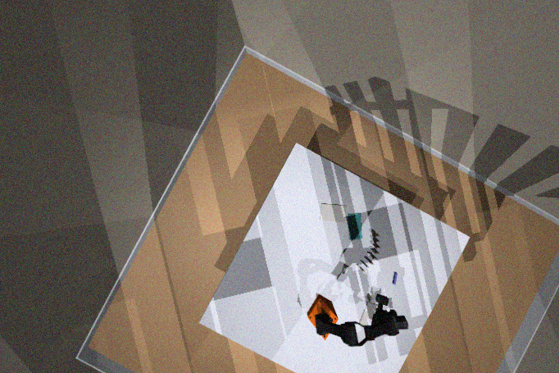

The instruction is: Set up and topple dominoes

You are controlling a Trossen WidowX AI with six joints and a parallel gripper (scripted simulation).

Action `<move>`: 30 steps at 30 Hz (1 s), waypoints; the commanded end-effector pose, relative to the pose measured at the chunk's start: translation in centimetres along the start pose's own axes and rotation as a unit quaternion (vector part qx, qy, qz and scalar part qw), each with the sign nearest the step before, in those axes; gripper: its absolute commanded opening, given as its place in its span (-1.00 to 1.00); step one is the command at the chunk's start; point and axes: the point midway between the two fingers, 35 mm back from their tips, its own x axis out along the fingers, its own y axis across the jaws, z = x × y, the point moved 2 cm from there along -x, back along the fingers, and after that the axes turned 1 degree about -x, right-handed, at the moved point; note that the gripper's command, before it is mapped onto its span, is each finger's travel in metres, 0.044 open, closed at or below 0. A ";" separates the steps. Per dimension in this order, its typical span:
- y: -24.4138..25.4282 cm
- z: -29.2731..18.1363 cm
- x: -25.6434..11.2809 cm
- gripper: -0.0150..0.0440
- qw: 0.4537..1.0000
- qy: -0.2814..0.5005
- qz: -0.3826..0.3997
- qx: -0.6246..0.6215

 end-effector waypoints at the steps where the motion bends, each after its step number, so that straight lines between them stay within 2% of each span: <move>1: -0.2 -0.2 -3.0 1.00 0.991 0.103 0.080 0.016; 12: -0.2 -0.2 -2.8 1.00 0.991 0.103 0.080 0.016; 19: 0.9 -1.6 3.1 1.00 0.991 0.104 0.081 0.015; 30: 1.0 -1.8 4.2 1.00 0.991 0.104 0.081 0.015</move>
